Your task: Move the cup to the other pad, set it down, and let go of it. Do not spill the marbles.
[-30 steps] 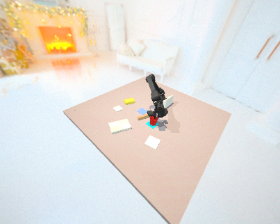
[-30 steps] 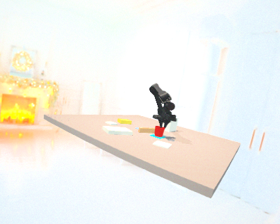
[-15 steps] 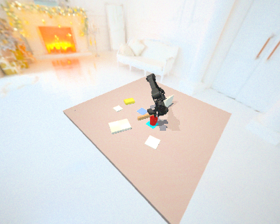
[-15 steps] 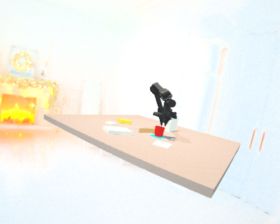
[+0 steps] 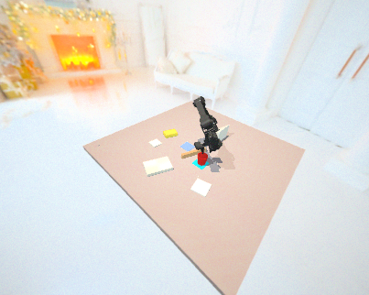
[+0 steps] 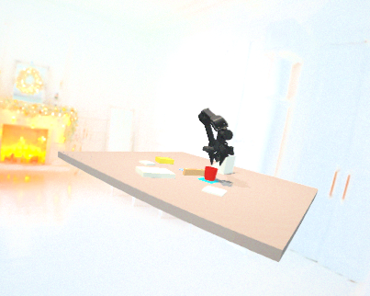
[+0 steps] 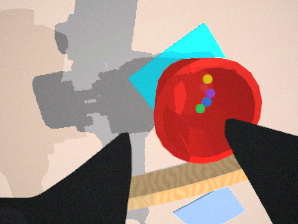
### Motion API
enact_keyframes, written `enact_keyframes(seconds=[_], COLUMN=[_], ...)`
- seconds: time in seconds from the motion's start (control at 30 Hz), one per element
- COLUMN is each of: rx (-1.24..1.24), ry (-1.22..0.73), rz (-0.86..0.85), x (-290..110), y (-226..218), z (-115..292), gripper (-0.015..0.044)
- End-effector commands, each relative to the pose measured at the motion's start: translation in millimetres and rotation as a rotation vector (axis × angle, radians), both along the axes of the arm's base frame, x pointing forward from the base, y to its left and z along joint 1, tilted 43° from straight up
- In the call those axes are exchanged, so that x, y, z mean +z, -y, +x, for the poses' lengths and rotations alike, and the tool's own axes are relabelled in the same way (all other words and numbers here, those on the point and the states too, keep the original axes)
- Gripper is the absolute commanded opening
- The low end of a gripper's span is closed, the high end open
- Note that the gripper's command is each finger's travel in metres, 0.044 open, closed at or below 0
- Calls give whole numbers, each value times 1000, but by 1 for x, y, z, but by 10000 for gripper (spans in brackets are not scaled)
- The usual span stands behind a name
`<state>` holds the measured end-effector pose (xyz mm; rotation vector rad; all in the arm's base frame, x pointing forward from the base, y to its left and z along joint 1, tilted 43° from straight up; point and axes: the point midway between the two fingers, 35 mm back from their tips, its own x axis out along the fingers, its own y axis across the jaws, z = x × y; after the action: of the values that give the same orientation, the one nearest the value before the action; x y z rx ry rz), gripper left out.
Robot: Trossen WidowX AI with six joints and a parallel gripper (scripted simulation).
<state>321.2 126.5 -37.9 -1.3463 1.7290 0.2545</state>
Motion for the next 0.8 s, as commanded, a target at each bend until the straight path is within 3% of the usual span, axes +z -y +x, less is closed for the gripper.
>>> enact_keyframes(seconds=[0.0, 0.1, 0.77], rx=[1, 1, -1], ry=[0, 0, 1], rz=[0, 0, 4], x=[0, 3, 47], y=[0, -4, -42], z=[0, 1, 4], gripper=[364, 440, 440])
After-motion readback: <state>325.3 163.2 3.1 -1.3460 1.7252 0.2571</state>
